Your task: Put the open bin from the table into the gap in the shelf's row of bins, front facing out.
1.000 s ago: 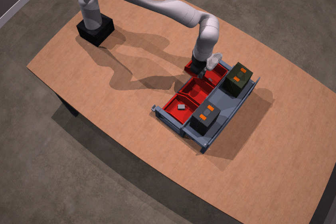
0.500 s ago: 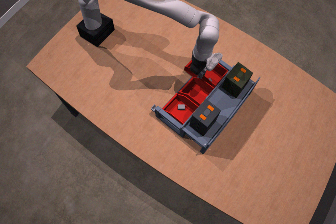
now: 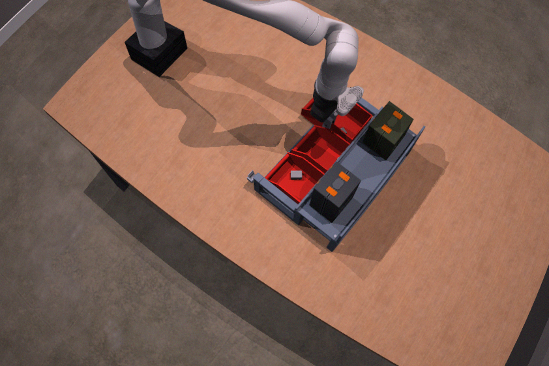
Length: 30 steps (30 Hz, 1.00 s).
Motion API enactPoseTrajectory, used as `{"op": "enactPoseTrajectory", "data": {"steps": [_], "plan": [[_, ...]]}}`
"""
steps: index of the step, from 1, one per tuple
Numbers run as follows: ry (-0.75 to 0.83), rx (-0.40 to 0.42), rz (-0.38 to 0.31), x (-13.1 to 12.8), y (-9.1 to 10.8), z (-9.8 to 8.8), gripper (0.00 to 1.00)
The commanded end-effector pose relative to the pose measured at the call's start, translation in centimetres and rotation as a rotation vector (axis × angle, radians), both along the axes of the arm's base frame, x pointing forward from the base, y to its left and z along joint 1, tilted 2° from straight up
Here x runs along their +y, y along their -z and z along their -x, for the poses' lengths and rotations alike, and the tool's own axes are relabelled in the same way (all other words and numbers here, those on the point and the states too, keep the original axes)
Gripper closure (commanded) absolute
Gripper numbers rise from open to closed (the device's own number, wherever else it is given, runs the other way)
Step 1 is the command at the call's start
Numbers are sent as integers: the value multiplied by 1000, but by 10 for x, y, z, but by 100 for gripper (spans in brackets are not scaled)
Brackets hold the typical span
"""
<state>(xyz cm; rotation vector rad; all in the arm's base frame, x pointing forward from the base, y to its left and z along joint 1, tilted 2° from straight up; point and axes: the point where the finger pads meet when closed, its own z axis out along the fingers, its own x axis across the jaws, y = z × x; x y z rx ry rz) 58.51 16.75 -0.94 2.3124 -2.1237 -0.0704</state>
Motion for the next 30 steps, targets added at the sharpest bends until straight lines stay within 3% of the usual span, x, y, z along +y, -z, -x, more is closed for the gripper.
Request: {"op": "enactPoseTrajectory", "data": {"steps": [1,30], "plan": [[0,-3,-1,0,-2,-1,68],[0,-3,-1,0,-21,-1,68]]}}
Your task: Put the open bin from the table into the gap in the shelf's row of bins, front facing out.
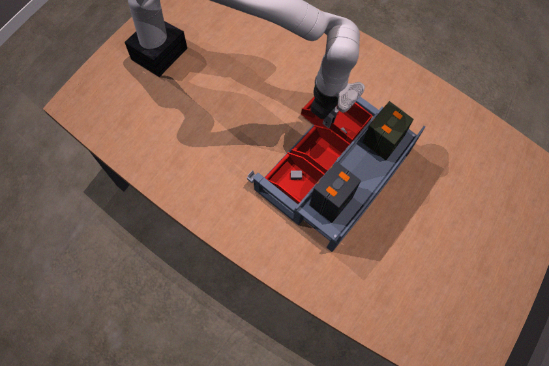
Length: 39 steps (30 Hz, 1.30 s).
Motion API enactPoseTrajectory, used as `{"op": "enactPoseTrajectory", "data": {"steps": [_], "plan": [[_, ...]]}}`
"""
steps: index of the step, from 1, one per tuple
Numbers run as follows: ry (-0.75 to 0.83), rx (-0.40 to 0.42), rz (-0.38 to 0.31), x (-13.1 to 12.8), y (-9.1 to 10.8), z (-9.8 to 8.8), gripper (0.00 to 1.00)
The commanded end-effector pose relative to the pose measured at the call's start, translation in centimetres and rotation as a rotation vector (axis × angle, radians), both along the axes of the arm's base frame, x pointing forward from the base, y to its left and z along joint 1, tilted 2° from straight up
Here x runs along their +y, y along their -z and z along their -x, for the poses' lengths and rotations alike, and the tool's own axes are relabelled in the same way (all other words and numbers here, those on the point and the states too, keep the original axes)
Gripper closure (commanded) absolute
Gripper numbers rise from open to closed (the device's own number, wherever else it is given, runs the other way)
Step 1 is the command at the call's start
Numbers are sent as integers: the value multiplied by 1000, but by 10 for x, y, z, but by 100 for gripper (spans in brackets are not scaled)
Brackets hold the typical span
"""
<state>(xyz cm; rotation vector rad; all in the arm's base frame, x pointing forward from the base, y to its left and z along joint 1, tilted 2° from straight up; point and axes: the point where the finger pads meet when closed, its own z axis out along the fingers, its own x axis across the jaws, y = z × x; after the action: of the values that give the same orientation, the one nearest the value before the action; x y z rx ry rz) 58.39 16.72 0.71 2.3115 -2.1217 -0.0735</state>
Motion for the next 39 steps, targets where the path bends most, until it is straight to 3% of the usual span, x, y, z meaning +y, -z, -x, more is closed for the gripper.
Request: {"op": "enactPoseTrajectory", "data": {"steps": [1,39], "plan": [[1,-5,-1,0,-6,-2,68],[1,-5,-1,-2,-64,-1,68]]}}
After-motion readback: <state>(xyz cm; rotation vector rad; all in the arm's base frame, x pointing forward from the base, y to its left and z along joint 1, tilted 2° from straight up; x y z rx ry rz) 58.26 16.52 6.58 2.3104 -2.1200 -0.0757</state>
